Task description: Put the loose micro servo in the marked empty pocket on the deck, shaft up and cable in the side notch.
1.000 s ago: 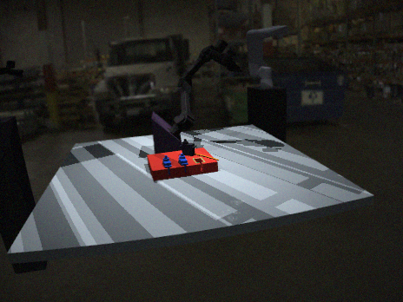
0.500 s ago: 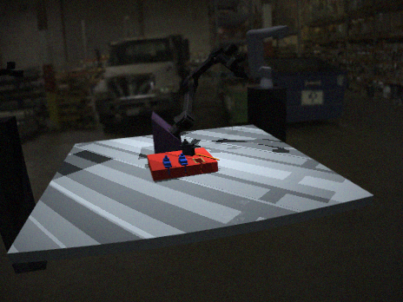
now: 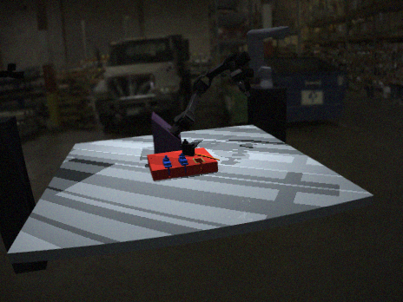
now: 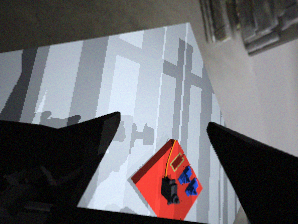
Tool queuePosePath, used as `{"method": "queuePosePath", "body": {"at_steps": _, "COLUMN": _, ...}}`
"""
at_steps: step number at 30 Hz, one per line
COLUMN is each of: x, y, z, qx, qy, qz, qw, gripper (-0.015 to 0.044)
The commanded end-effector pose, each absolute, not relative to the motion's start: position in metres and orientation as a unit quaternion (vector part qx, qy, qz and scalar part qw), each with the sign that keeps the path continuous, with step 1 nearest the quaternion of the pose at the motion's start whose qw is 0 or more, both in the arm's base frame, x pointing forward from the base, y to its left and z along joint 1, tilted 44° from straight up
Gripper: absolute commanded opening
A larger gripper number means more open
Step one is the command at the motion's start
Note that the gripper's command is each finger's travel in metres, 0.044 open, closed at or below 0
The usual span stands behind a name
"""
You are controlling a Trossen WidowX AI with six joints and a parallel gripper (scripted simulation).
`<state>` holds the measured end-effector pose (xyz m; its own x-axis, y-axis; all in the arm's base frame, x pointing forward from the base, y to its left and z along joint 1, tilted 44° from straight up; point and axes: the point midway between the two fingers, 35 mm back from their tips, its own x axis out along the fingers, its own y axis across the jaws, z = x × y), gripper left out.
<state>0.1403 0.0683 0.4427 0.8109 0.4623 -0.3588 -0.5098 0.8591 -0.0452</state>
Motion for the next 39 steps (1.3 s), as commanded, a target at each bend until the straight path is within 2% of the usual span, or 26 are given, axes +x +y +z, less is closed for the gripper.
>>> {"method": "queuePosePath", "body": {"at_steps": 1, "x": 0.174, "y": 0.057, "z": 0.416, "qx": -0.097, "qy": 0.213, "qz": 0.248, "qw": 0.94, "gripper": 0.044}}
{"method": "queuePosePath", "body": {"at_steps": 8, "x": 0.23, "y": 0.023, "z": 0.339, "qx": -0.134, "qy": 0.317, "qz": 0.265, "qw": 0.901, "gripper": 0.044}}
{"method": "queuePosePath", "body": {"at_steps": 15, "x": 0.254, "y": -0.017, "z": 0.254, "qx": -0.136, "qy": 0.398, "qz": 0.31, "qw": 0.853, "gripper": 0.044}}
{"method": "queuePosePath", "body": {"at_steps": 27, "x": 0.225, "y": -0.057, "z": 0.112, "qx": -0.046, "qy": 0.442, "qz": 0.44, "qw": 0.78, "gripper": 0.044}}
{"method": "queuePosePath", "body": {"at_steps": 39, "x": 0.229, "y": -0.04, "z": 0.089, "qx": -0.039, "qy": 0.439, "qz": 0.447, "qw": 0.778, "gripper": 0.044}}
